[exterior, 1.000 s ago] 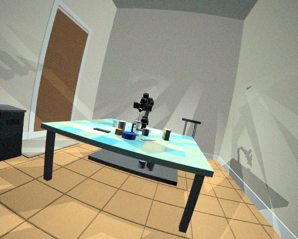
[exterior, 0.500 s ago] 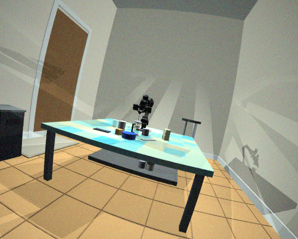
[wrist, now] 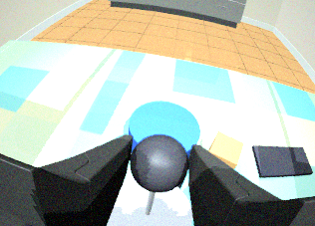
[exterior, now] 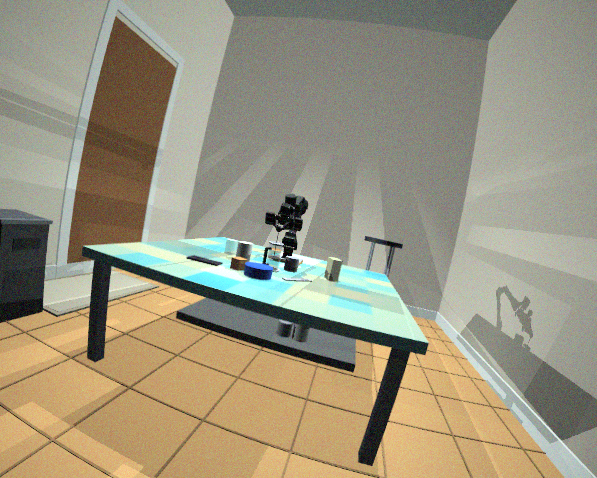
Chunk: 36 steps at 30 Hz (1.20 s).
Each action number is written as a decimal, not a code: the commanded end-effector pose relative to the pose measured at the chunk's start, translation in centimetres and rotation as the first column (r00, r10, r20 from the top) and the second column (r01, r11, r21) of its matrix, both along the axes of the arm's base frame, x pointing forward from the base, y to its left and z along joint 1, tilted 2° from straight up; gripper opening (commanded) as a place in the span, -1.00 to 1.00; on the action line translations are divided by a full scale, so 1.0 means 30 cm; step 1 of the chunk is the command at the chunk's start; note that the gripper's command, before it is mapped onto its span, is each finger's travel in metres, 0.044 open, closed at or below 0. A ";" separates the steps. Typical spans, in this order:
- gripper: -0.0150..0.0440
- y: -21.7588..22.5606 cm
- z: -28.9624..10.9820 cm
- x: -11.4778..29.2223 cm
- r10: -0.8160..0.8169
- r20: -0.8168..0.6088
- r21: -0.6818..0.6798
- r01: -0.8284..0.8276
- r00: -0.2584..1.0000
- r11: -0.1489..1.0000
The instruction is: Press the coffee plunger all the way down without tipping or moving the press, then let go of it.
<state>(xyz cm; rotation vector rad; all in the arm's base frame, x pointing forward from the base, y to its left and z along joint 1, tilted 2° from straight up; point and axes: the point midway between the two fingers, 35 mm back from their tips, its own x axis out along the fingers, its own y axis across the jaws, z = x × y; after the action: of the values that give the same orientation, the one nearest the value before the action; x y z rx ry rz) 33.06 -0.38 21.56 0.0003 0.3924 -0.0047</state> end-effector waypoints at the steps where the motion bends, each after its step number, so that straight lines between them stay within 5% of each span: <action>1: -0.09 -0.001 -0.112 -0.005 -0.005 -0.076 0.007 0.006 0.997 1.000; 36: -0.09 0.002 -0.132 0.042 -0.005 -0.075 0.007 0.006 0.997 1.000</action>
<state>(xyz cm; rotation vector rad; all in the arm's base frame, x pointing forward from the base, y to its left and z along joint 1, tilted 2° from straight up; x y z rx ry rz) 34.31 -0.31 18.62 -0.0011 0.4339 -0.0057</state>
